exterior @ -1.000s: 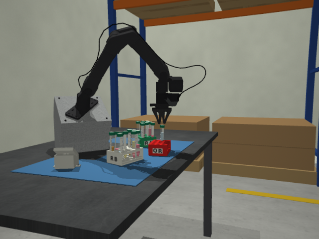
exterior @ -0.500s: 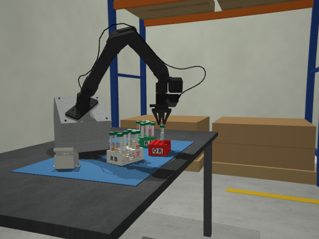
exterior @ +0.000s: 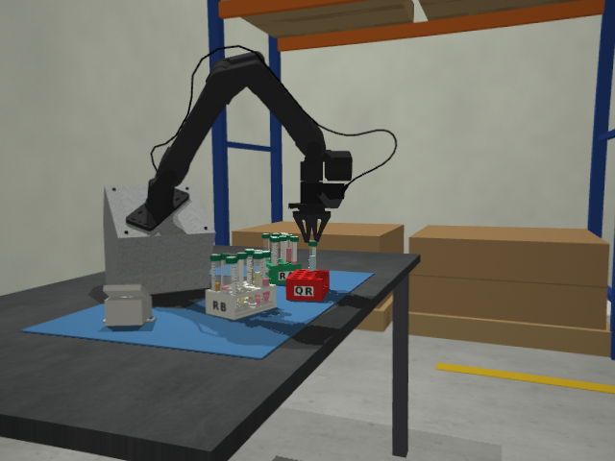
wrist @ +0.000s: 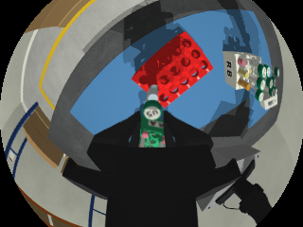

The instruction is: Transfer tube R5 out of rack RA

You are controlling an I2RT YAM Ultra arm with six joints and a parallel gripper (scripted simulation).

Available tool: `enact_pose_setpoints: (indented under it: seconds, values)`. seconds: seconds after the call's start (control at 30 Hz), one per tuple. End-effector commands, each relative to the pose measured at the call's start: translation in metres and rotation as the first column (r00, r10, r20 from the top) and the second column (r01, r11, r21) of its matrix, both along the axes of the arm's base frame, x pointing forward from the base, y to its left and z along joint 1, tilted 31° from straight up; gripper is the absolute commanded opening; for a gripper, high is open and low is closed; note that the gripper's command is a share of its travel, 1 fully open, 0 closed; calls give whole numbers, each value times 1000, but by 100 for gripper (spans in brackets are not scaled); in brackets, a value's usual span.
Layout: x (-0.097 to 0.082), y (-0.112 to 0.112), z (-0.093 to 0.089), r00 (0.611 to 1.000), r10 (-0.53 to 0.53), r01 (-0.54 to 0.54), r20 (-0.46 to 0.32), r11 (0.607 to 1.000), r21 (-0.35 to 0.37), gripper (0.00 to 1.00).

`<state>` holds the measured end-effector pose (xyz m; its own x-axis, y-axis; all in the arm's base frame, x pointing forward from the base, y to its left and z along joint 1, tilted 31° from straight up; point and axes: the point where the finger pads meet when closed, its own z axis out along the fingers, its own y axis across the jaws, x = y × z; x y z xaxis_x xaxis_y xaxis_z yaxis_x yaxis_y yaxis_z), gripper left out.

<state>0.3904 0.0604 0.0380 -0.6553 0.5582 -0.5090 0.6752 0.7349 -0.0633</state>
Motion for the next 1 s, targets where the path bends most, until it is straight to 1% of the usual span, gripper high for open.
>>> enact_pose_setpoints:
  seconds: [0.0, 0.07, 0.13, 0.2, 0.23, 0.37, 0.4, 0.43, 0.5, 0.53, 0.97]
  values:
    - [-2, 2, -10, 1000, 18, -18, -13, 1000, -10, 30]
    - [-3, 0, -12, 1000, 15, -15, -16, 1000, -10, 30]
    - [2, 0, -9, 1000, 13, -13, -3, 1000, -5, 30]
    - [2, 0, -9, 1000, 13, -13, -3, 1000, -5, 30]
    - [4, 2, 0, 1000, 17, -17, 21, 1000, 1, 30]
    - [0, -3, -8, 1000, 10, -10, -1, 1000, -7, 30]
    - [2, -2, -8, 1000, 10, -10, 4, 1000, -5, 30]
    - [4, 1, -3, 1000, 10, -10, 11, 1000, 2, 30]
    - [4, 1, -3, 1000, 10, -10, 11, 1000, 2, 30]
    - [4, 1, -3, 1000, 10, -10, 11, 1000, 2, 0]
    - [4, 1, -3, 1000, 10, -10, 11, 1000, 2, 0]
